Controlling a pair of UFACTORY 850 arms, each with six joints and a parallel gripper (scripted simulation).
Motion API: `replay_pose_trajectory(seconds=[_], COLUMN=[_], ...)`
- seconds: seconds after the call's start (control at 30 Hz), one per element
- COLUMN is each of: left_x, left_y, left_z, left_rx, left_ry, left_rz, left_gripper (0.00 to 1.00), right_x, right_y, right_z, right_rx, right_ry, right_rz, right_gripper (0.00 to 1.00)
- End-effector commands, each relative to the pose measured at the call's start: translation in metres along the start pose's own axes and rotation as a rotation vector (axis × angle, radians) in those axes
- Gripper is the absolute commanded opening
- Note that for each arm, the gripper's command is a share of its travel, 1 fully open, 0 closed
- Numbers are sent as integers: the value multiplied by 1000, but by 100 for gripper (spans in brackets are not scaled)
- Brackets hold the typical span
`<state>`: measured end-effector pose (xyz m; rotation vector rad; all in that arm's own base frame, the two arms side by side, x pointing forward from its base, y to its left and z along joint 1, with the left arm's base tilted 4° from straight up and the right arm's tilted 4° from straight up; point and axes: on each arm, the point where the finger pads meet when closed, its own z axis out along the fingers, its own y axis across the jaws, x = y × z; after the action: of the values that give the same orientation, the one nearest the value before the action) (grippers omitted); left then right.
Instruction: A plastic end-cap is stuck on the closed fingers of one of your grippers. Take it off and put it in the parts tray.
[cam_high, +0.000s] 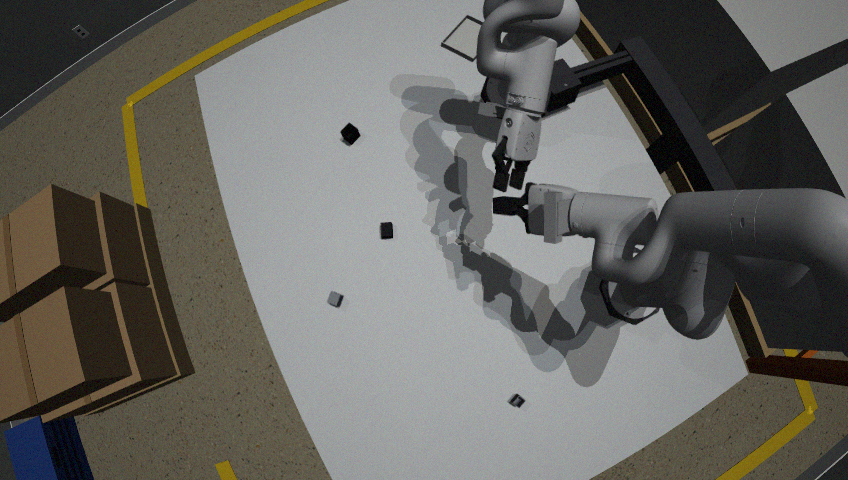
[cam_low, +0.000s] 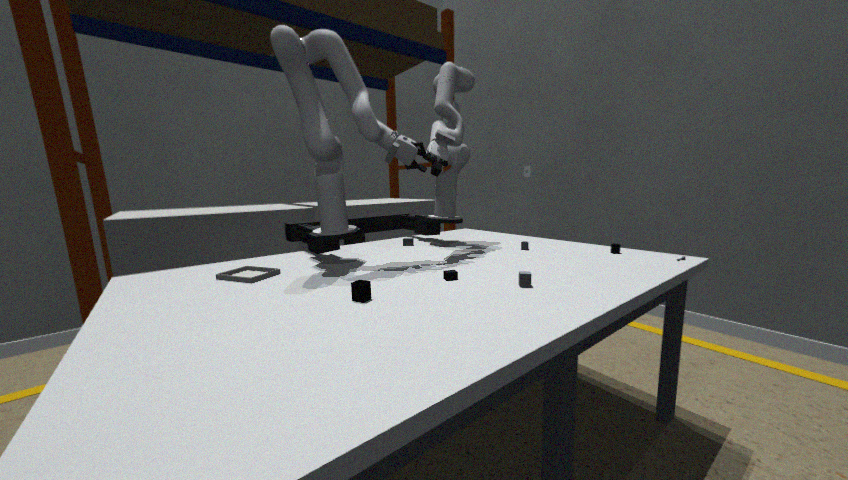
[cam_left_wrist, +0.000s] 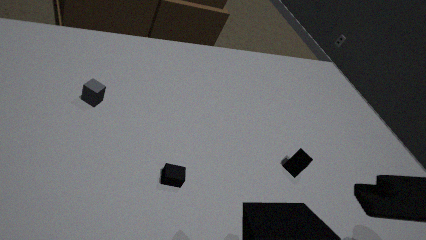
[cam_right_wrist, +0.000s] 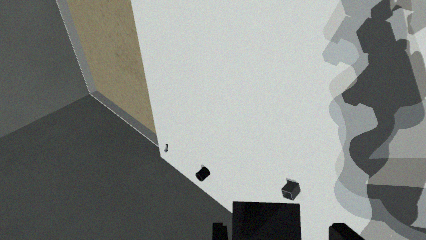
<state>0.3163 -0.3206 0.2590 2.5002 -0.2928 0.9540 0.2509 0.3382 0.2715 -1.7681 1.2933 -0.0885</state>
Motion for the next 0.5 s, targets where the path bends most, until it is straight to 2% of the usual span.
replay_pose_trajectory(seconds=[0.0, 0.47], left_x=[1, 1], left_y=[1, 1], left_z=[0, 0], left_rx=[-1, -1], left_ry=[2, 2], left_rz=[0, 0], left_gripper=[0, 0], right_x=[-6, -8], right_y=[-1, -2], right_z=[0, 0], right_rx=[3, 5], right_ry=[3, 9], right_rz=[7, 21], right_gripper=[60, 60])
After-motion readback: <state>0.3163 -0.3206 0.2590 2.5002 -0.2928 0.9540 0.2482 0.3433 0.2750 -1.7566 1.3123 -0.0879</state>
